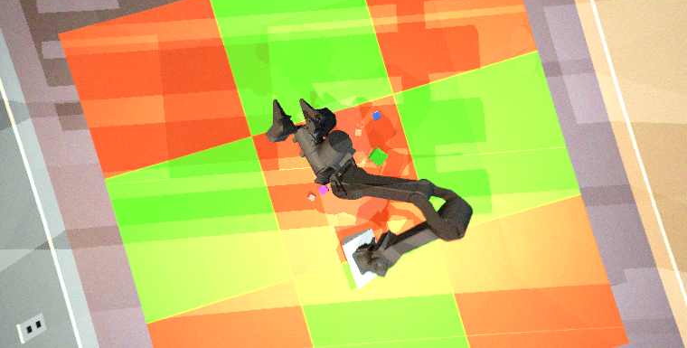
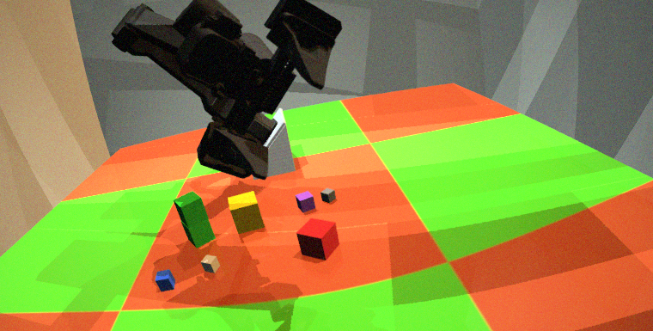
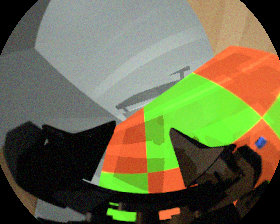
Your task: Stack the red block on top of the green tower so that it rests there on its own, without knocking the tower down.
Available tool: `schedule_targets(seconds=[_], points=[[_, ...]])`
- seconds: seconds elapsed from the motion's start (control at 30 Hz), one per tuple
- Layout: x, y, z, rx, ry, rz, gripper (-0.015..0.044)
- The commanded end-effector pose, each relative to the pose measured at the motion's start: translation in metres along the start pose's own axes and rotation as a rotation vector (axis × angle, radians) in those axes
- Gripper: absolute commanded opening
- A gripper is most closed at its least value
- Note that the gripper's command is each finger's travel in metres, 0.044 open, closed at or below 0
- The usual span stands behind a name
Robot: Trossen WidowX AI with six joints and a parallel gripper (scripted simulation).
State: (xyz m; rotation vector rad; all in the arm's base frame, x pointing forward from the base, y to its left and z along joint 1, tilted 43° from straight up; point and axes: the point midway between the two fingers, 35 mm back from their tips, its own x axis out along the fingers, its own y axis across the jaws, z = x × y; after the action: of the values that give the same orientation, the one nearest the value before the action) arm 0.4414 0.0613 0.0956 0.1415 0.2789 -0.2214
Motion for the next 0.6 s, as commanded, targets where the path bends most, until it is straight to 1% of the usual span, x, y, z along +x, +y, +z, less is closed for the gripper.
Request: schedule_targets(seconds=[0.0, 0.03, 0.27, 0.57], points=[[0.000, 0.000, -0.001, 0.001, 0.005, -0.002, 0.0426], [0.002, 0.000, -0.004, 0.005, 0.021, -0.008, 0.0440], [0.014, -0.001, -0.041, 0.048, 0.232, -0.107, 0.0440], [0.014, -0.010, -0.080, 0.082, 0.470, -0.290, 0.0440]])
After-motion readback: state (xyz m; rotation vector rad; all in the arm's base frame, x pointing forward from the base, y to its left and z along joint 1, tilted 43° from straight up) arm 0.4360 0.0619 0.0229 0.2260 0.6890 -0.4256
